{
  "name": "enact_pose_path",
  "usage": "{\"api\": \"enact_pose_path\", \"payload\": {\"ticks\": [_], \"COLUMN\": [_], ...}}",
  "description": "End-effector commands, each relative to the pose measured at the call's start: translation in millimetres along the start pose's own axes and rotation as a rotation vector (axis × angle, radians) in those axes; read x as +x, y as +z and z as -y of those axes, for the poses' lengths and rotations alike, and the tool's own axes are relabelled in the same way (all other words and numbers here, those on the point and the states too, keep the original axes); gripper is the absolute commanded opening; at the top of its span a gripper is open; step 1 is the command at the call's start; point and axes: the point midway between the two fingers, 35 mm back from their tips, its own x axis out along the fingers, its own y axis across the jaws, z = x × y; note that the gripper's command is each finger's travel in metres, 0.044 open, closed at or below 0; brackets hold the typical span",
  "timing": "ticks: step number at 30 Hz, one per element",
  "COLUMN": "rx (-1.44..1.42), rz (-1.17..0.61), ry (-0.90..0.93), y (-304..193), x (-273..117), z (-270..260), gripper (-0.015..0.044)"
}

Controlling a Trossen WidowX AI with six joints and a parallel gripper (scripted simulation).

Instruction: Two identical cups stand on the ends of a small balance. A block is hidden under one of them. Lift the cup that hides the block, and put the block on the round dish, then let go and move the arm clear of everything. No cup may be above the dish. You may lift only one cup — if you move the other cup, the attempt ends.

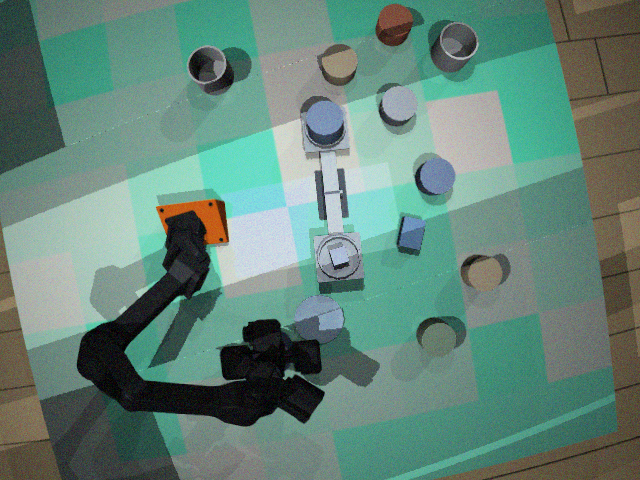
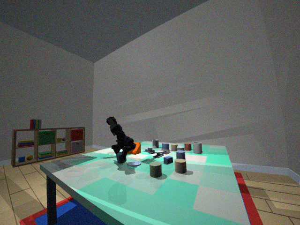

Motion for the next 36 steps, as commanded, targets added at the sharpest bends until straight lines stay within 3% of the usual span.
{"api": "enact_pose_path", "payload": {"ticks": [1,6,23,29,36], "rx": [-0.007,-0.007,-0.002,-0.006,-0.007], "rz": [0.003,0.002,0.002,0.008,0.007], "ry": [0.001,0.001,0.000,0.001,0.001], "y": [1,1,1,2,1], "x": [8,16,4,-39,-44], "z": [0,-1,1,0,0], "gripper": [0.0000,0.0000,0.0440,0.0440,0.0440]}}
